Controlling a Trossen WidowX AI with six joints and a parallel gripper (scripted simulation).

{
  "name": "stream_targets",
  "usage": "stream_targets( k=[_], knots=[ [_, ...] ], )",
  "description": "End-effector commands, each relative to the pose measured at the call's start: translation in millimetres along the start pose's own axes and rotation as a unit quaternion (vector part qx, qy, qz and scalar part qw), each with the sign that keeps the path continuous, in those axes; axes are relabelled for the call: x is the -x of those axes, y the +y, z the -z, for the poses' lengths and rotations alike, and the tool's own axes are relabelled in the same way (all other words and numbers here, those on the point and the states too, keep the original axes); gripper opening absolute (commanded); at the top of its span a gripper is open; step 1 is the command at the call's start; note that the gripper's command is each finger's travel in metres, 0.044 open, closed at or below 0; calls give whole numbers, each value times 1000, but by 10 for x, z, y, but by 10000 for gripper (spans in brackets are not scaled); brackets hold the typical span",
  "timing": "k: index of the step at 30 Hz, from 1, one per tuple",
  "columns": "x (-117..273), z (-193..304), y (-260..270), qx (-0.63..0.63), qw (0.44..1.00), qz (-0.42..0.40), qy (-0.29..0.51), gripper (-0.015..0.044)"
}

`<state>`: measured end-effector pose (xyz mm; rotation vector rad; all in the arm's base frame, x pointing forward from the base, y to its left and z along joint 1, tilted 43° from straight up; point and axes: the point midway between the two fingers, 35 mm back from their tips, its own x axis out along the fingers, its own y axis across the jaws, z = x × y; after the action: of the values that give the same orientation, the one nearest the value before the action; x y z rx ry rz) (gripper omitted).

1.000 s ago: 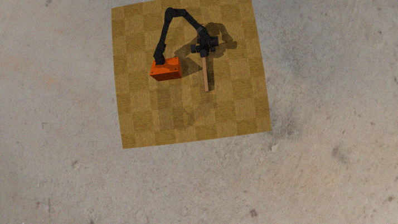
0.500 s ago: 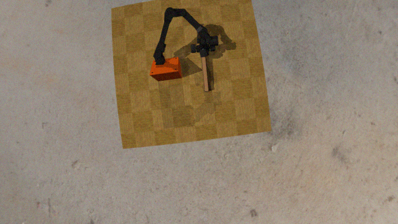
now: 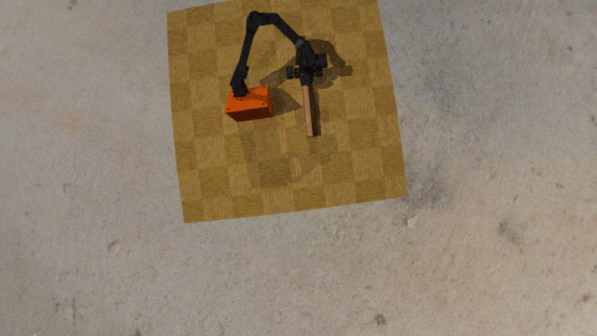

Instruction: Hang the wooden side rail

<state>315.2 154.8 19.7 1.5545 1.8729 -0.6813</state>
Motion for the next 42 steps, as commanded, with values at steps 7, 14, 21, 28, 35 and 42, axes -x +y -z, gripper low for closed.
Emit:
stream_targets(
  k=[7, 14, 21, 28, 35, 42],
  knots=[
    [38, 14, 26, -2, 1000, -6, 1, 0],
    [40, 22, 29, -2, 1000, -6, 1, 0],
    [43, 29, 31, -2, 1000, -6, 1, 0],
    [45, 37, 33, -2, 1000, -6, 1, 0],
    [47, 44, 35, -2, 1000, -6, 1, 0],
    [49, 52, 35, -2, 1000, -6, 1, 0]
  ],
)
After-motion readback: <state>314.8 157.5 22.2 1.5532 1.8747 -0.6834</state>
